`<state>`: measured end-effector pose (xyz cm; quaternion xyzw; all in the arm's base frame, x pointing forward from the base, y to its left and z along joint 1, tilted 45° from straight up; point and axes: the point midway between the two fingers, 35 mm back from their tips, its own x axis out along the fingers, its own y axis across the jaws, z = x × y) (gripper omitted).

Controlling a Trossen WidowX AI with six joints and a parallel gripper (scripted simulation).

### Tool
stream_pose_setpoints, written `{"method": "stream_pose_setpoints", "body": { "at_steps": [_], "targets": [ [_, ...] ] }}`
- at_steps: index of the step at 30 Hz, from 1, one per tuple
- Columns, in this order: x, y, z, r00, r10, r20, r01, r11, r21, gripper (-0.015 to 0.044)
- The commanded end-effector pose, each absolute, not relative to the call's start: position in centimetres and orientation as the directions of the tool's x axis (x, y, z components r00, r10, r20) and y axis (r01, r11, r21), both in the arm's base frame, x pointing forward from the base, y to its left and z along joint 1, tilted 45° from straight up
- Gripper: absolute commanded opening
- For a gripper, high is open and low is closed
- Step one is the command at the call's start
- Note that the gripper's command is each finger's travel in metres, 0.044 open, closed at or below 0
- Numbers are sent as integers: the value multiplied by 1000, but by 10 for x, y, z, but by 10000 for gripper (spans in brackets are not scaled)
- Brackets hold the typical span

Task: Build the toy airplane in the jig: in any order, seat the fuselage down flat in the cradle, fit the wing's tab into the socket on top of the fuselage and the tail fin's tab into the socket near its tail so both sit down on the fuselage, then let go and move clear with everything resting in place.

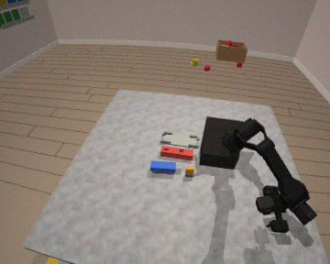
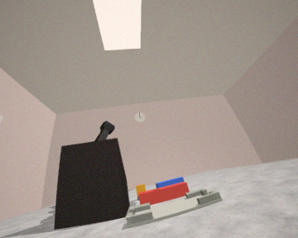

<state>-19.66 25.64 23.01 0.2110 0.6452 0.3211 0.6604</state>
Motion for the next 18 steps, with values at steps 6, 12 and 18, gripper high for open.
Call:
{"method": "stream_pose_setpoints", "body": {
  "at_steps": [6,12,18],
  "targets": [
    [-119,313,214,72,662,-746,-261,734,627,440],
    [-50,341,206,141,643,-753,-333,747,576,440],
    [28,352,198,208,620,-757,-404,759,511,440]
  ]
}}
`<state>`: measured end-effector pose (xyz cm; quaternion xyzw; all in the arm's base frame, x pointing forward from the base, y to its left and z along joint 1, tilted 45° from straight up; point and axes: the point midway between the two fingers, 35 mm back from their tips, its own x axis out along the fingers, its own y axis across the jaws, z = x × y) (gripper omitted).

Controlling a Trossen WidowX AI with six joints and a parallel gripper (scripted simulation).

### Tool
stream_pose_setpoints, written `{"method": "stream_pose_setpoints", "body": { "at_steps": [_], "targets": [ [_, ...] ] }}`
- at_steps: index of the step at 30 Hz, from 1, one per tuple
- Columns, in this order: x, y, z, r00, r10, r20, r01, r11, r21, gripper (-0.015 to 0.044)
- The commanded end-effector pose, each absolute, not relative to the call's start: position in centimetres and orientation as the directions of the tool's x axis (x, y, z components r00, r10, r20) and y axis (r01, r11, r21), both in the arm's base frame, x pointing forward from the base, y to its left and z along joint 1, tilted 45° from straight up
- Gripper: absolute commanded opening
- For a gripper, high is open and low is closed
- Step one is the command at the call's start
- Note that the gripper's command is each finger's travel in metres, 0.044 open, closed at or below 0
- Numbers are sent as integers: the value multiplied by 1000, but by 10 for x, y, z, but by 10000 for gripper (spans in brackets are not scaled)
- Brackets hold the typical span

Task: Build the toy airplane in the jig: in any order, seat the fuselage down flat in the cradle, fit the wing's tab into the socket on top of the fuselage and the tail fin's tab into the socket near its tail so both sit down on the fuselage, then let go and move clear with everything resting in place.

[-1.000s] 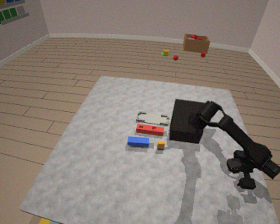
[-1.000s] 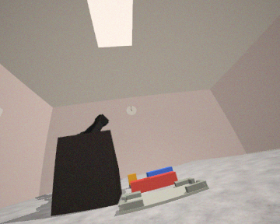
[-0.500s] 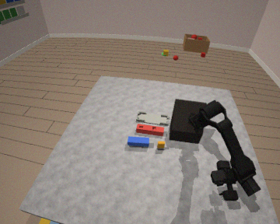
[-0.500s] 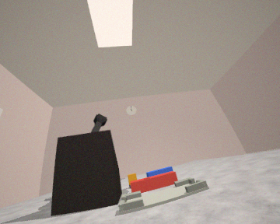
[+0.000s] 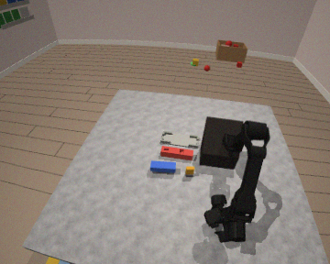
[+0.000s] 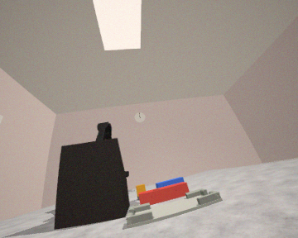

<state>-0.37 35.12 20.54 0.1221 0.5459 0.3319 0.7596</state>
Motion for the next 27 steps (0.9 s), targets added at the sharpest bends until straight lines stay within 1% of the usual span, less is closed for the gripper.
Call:
{"method": "stream_pose_setpoints", "body": {
  "at_steps": [1,4,11,15,19,23,27],
  "targets": [
    [41,352,196,218,614,-759,-415,762,497,440],
    [73,350,193,259,583,-770,-395,791,466,440],
    [147,318,156,258,443,-859,-366,867,338,440],
    [184,289,127,196,370,-908,-374,884,280,440],
    [216,253,100,113,327,-938,-376,888,265,440],
    [240,213,76,26,324,-946,-359,886,294,440],
    [257,169,54,-49,363,-930,-319,877,359,440]
  ]
}}
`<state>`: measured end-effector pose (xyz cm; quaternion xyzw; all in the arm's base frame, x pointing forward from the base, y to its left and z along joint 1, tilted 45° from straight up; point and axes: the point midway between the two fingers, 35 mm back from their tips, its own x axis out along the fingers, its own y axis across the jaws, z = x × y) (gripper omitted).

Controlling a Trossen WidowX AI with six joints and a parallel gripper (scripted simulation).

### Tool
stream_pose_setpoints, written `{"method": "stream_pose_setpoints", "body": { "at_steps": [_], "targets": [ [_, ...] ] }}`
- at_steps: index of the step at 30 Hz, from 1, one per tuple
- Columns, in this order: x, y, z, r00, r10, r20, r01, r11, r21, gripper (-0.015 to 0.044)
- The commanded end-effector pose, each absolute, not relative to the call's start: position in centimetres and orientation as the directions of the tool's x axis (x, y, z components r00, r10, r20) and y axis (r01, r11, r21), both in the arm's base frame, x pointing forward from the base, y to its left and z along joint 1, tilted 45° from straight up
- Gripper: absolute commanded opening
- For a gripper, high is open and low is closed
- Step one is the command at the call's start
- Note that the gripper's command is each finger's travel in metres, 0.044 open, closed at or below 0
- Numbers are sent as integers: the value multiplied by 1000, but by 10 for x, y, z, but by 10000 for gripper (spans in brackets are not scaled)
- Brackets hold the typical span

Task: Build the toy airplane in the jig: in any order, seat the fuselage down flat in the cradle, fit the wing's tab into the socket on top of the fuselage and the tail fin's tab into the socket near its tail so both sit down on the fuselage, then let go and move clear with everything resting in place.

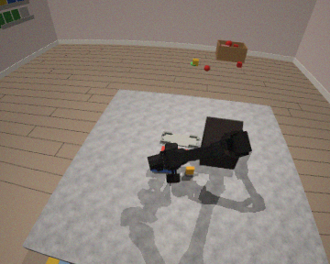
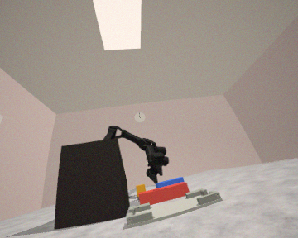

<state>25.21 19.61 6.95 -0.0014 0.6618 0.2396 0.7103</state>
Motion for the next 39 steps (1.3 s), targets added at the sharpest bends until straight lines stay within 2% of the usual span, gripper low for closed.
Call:
{"method": "stream_pose_setpoints", "body": {
  "at_steps": [1,7,13,39],
  "targets": [
    [260,158,49,-64,379,-923,-308,872,380,440],
    [267,98,24,-128,527,-840,-211,814,542,440],
    [264,53,9,-89,693,-716,-114,707,698,440],
    [258,101,-41,-86,699,-710,-111,701,704,440]
  ]
}}
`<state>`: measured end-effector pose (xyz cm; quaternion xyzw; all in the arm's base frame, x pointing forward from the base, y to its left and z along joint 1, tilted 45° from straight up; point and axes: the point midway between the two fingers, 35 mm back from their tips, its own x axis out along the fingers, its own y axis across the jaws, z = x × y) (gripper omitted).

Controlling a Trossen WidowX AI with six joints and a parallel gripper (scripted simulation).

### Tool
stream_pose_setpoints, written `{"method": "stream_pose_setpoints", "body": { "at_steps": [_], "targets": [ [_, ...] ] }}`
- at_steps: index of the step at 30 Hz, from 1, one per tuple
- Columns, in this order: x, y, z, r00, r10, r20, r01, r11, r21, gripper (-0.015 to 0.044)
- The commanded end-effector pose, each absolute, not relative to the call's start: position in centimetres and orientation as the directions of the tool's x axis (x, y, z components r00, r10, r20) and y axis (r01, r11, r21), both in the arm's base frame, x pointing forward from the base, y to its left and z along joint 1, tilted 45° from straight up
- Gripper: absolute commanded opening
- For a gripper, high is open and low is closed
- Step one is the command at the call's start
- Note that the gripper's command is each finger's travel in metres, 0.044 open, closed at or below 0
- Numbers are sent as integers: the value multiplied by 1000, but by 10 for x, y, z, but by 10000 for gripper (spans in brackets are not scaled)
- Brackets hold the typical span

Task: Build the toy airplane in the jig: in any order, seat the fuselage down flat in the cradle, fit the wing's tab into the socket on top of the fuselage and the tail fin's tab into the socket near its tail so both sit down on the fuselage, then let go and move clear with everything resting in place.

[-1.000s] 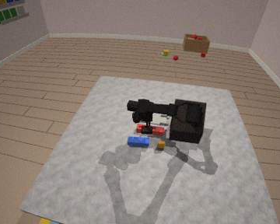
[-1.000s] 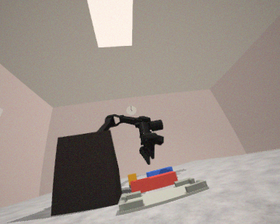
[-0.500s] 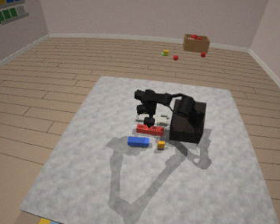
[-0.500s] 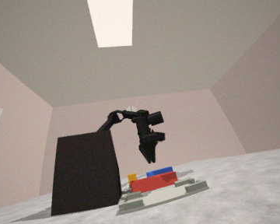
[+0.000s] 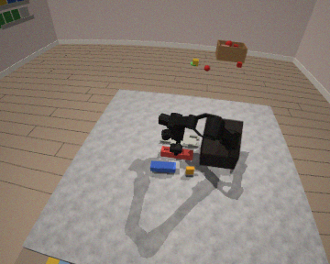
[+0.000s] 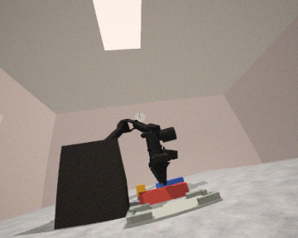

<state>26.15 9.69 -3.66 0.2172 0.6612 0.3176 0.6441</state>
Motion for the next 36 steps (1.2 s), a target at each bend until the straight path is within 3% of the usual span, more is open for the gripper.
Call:
{"method": "stream_pose_setpoints", "body": {
  "at_steps": [1,27,36],
  "targets": [
    [258,102,-42,-86,699,-710,-111,701,704,440],
    [253,130,-69,-87,701,-708,-110,699,707,440],
    [253,130,-69,-87,701,-708,-110,699,707,204]
  ]
}}
